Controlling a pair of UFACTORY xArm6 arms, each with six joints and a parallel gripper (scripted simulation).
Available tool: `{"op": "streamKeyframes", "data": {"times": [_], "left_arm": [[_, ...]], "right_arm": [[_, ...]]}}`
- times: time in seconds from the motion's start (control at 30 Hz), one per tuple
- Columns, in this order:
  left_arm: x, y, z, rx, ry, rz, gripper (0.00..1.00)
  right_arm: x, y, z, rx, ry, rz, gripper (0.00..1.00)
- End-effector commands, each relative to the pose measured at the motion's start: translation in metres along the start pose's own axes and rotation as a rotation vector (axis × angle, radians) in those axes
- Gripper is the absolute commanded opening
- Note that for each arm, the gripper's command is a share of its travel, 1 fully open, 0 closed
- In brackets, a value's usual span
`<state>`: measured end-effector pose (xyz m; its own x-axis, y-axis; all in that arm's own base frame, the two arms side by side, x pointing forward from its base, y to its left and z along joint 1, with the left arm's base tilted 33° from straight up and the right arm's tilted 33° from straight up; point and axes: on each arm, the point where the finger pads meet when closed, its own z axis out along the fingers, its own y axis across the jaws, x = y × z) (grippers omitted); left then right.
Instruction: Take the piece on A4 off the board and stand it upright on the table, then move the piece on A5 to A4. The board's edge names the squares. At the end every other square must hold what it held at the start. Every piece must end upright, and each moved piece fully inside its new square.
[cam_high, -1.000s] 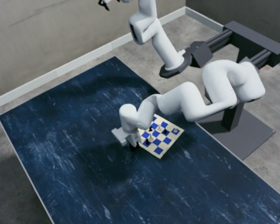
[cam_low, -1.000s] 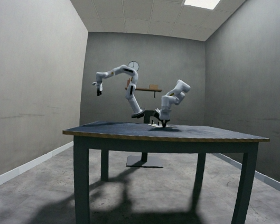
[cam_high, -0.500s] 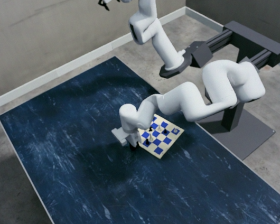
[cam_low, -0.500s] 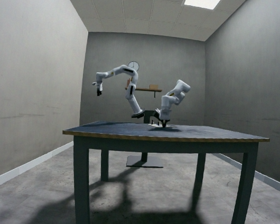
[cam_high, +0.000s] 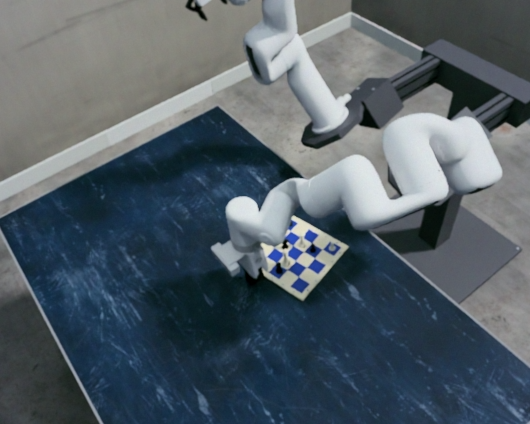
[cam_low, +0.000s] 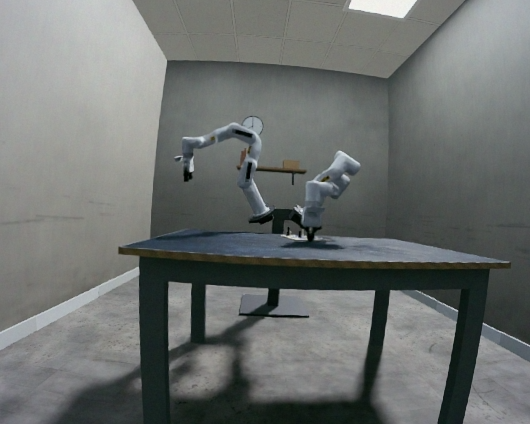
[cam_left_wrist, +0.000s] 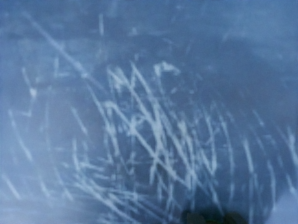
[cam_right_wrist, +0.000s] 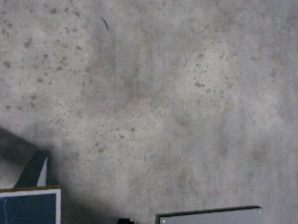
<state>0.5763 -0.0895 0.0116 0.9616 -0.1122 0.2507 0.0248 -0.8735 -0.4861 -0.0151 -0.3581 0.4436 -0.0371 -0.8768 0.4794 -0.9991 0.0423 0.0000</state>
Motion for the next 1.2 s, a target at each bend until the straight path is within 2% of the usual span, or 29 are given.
{"op": "streamKeyframes", "data": {"times": [0.0,0.07,0.1,0.17,0.2,0.27,0.3,0.8,1.03,1.1,1.17], "left_arm": [[0.002,0.0,-0.002,-0.002,0.005,-0.001,0.14],[0.002,0.0,-0.002,-0.002,0.005,-0.001,0.14],[0.002,0.0,-0.002,-0.002,0.005,-0.001,0.21],[0.002,0.0,-0.002,-0.002,0.005,-0.001,0.21],[0.002,0.0,-0.002,-0.002,0.005,-0.001,0.28],[0.002,0.0,-0.002,-0.002,0.005,-0.001,0.28],[0.002,0.0,-0.002,-0.002,0.005,-0.001,0.35],[0.002,0.0,-0.005,-0.002,0.005,-0.001,0.35],[0.002,0.0,-0.029,-0.002,0.005,-0.001,0.35],[0.002,0.0,-0.029,-0.002,0.005,-0.001,0.35],[0.002,0.0,-0.039,-0.002,0.005,-0.001,0.35]], "right_arm": [[0.001,0.0,-0.001,0.0,0.004,0.0,1.0],[0.001,0.0,-0.001,0.0,0.004,0.0,1.0],[0.001,0.0,-0.001,0.0,0.004,0.0,1.0],[0.001,0.0,-0.001,0.0,0.004,0.0,1.0],[0.001,0.0,-0.001,0.0,0.004,0.0,1.0],[0.001,0.0,-0.001,0.0,0.004,0.0,1.0],[0.001,0.0,-0.001,0.0,0.004,0.0,1.0],[0.001,0.0,-0.001,0.0,0.004,0.0,1.0],[0.001,0.0,-0.001,0.0,0.004,0.0,1.0],[0.001,0.0,-0.001,0.0,0.004,0.0,1.0],[0.001,0.0,-0.001,0.0,0.004,0.0,1.0]]}}
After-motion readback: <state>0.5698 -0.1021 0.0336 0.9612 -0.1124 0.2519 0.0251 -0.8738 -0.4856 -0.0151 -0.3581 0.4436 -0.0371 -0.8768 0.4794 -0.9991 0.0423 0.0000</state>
